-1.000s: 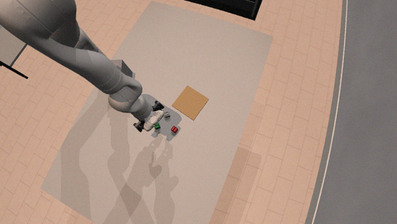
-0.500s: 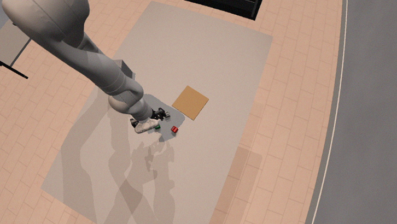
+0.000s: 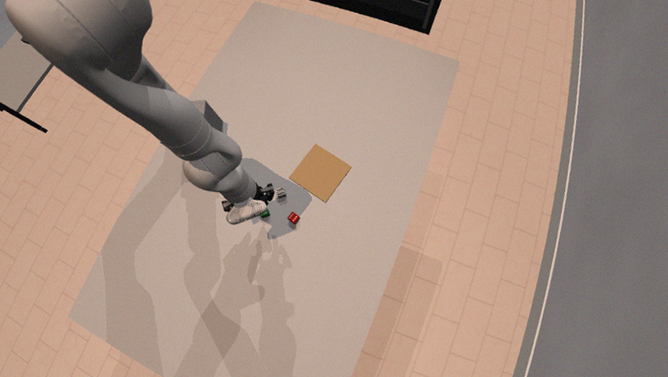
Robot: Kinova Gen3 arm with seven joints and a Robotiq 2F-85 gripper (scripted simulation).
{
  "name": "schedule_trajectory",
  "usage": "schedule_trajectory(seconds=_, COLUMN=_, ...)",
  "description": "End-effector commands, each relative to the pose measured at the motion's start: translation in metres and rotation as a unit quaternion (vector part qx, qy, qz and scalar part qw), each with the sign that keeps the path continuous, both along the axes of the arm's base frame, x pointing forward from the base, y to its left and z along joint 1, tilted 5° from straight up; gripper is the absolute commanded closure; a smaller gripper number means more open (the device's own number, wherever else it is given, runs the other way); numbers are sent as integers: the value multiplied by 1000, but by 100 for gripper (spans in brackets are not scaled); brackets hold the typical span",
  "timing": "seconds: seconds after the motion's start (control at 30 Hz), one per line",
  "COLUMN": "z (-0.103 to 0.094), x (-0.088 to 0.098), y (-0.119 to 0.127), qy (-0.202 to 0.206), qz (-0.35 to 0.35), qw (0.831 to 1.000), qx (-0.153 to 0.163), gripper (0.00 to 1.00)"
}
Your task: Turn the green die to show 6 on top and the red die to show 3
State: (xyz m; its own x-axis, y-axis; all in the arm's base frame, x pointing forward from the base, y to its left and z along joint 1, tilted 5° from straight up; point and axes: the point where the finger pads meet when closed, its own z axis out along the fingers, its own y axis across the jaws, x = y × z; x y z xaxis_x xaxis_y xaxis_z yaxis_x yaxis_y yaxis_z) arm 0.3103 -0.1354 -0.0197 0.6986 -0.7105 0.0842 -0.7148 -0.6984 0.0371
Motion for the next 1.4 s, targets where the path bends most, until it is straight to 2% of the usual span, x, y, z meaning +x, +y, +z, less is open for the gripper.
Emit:
schedule_trajectory(seconds=0.0, z=0, x=0, y=0, qy=-1, qz=0, qw=1000, qx=0, gripper=59)
schedule_trajectory(seconds=1.07, z=-1, x=0, y=0, qy=-1, qz=0, qw=1000, qx=0, gripper=59)
schedule_trajectory(seconds=1.37, z=-8, x=1, y=0, qy=-2, qz=0, qw=1000, qx=2, gripper=59)
